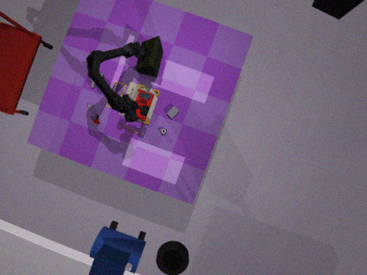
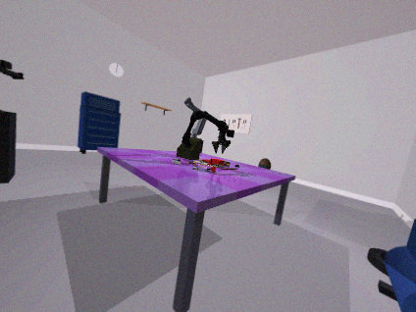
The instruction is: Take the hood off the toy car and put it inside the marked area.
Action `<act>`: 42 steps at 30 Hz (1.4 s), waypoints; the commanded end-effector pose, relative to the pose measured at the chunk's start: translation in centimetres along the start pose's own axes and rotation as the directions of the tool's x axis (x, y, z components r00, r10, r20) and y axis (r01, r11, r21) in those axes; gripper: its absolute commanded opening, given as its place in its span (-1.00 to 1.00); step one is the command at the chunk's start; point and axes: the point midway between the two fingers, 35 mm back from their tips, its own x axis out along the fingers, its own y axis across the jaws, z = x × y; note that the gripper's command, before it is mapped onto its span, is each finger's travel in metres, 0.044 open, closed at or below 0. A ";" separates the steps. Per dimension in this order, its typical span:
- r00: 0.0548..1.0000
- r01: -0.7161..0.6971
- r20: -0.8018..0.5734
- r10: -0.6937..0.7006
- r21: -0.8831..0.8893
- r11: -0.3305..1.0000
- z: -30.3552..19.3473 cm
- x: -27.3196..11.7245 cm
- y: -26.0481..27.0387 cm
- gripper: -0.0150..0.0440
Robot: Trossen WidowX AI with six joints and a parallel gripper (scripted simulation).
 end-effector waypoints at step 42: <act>1.000 0.005 -0.003 -0.005 -0.006 1.000 0.0 2.6 0.0 1.00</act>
